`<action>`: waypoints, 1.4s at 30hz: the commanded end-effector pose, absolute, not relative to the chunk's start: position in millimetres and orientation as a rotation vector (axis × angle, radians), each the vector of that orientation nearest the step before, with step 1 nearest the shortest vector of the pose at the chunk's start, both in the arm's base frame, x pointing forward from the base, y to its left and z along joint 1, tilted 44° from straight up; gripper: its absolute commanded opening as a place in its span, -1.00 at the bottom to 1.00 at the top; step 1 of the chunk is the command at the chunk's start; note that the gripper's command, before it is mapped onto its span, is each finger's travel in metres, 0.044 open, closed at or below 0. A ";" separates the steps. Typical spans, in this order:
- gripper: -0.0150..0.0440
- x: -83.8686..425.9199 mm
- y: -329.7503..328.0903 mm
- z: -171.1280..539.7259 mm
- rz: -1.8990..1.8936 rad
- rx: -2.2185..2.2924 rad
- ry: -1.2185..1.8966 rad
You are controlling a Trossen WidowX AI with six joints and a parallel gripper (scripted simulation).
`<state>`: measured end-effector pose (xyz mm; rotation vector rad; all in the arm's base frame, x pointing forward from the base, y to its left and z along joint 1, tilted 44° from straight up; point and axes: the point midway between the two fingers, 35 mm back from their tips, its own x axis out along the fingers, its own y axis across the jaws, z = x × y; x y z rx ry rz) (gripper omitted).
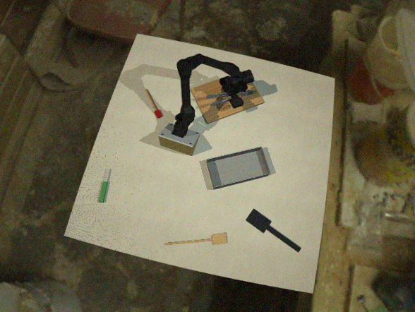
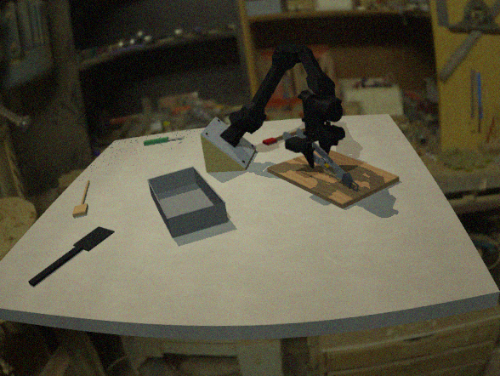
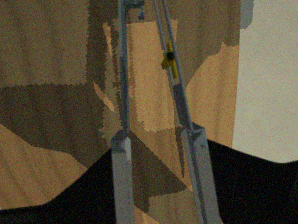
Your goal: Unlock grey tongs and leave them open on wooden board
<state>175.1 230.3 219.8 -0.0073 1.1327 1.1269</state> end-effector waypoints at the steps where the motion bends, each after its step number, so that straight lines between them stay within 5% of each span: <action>1: 0.51 175.2 230.3 220.0 1.127 -0.007 1.132; 7: 1.00 175.2 230.3 220.0 1.127 -0.007 1.132; 25: 1.00 279.2 89.2 221.3 1.089 0.034 1.158; 42: 1.00 278.8 53.3 247.4 0.989 0.041 1.062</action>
